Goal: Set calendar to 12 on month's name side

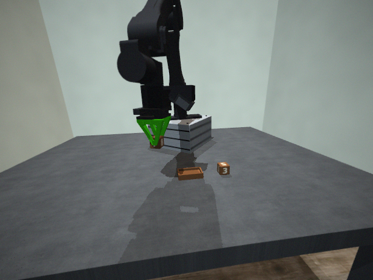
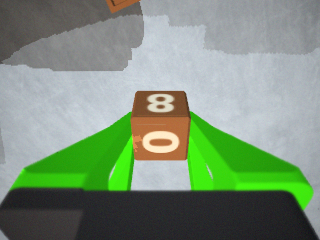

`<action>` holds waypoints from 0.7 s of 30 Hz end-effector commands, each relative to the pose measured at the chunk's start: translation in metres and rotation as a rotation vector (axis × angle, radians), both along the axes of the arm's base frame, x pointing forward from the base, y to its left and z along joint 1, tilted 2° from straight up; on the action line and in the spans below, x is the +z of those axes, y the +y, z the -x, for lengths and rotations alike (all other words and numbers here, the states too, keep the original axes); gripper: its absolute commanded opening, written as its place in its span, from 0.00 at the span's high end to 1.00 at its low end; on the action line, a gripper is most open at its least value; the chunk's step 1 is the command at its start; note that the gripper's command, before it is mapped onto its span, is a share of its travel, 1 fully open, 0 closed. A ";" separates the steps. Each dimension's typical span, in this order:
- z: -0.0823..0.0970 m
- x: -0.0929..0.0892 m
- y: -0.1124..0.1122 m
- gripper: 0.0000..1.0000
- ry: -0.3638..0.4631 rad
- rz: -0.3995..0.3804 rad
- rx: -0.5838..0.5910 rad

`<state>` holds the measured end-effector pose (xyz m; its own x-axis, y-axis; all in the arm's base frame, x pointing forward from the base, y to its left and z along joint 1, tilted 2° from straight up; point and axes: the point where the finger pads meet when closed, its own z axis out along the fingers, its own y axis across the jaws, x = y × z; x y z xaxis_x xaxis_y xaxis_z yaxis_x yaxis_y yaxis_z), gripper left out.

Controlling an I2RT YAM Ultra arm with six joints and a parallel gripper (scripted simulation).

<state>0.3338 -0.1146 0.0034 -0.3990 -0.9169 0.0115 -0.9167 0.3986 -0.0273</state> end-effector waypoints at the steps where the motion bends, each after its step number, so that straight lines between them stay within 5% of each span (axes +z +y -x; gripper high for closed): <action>1: -0.002 0.003 -0.005 0.74 -0.009 0.007 0.192; 10: -0.001 0.002 -0.015 0.74 -0.005 0.012 0.364; 21: 0.000 0.002 -0.016 0.74 -0.004 0.012 0.379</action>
